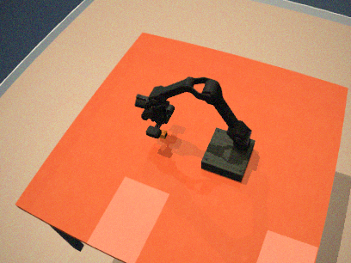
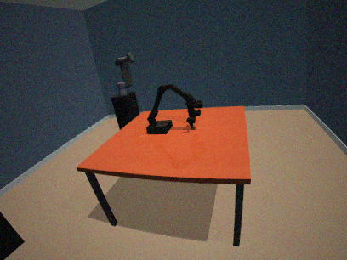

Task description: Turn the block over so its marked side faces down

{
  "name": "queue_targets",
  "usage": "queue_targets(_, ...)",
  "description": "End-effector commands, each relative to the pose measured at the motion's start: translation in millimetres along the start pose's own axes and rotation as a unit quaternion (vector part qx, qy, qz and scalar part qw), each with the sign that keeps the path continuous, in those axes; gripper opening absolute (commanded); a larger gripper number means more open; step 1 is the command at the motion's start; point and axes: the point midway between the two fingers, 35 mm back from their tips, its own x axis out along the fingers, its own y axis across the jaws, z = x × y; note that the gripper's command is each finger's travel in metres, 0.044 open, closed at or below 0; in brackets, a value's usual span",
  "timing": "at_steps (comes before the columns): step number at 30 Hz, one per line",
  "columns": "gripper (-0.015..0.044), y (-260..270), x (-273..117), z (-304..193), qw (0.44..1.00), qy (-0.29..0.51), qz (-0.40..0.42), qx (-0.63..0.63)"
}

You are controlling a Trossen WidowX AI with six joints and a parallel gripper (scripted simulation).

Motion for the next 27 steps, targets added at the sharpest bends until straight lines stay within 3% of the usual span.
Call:
queue_targets(1,0.044,0,13,-3,1.0,0.007,0.002,0.001)
queue_targets(12,0.044,0,26,-4,1.0,0.007,0.002,0.001)
queue_targets(25,0.0099,0,26,-4,1.0,0.007,0.002,0.001)
queue_targets(27,0.0085,0,26,-4,1.0,0.007,0.002,0.001)
